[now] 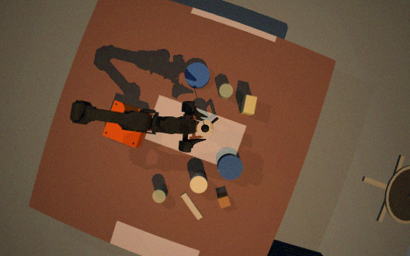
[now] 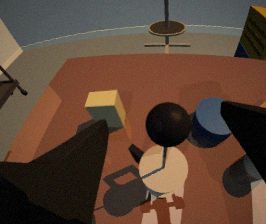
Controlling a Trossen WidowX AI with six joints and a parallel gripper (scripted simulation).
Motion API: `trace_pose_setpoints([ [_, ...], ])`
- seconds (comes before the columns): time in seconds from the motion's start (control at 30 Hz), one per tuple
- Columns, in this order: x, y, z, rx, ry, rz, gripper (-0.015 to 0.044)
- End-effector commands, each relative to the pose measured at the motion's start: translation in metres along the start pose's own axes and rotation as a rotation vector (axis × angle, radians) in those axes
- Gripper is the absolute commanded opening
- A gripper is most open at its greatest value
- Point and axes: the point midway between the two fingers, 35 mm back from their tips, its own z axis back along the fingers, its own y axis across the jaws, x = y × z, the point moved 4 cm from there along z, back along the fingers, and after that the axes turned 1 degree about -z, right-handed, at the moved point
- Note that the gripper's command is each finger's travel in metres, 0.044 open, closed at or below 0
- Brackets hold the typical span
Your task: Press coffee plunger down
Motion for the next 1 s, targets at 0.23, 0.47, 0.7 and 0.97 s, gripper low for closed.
trace_pose_setpoints([
  [0.23,-0.001,-0.001,-0.003,-0.006,0.002,-0.005,0.0151],
  [0.47,-0.001,-0.001,-0.003,-0.006,0.002,-0.005,0.0124],
  [0.7,-0.003,-0.001,-0.004,-0.006,0.002,-0.005,0.0124],
  [0.97,-0.012,-0.001,-0.013,-0.006,0.002,-0.005,0.0124],
])
